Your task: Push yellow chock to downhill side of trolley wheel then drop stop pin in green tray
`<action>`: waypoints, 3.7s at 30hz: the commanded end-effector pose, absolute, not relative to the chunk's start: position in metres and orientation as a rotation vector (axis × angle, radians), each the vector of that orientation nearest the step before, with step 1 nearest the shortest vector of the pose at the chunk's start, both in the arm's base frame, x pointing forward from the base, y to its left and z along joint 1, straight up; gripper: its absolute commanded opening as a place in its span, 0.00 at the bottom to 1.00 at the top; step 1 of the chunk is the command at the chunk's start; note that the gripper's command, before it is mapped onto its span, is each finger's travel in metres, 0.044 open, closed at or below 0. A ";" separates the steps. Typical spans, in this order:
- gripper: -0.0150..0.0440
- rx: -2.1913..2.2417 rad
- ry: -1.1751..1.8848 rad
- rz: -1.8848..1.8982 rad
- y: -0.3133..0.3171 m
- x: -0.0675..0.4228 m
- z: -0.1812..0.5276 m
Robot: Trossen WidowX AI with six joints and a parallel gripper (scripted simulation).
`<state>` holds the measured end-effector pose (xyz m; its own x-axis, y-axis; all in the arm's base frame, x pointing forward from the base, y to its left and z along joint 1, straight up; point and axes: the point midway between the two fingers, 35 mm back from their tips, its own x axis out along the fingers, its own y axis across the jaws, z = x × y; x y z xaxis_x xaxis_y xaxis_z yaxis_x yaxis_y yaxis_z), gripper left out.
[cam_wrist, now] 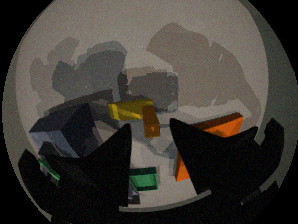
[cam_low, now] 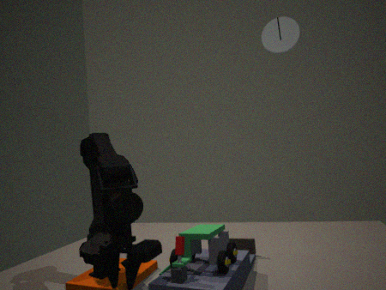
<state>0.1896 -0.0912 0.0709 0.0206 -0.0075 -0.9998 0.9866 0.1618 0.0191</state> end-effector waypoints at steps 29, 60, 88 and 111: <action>0.35 1.092 1.262 -1.080 -0.091 0.190 0.044; 0.25 1.096 1.266 -1.081 -0.090 0.184 0.115; 0.25 1.096 1.266 -1.081 -0.090 0.187 0.189; 0.25 0.617 1.464 -0.611 -0.090 0.187 0.189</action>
<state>0.1869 -0.0904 0.1885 0.0178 -0.0062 -0.9998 0.7815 0.6238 0.0100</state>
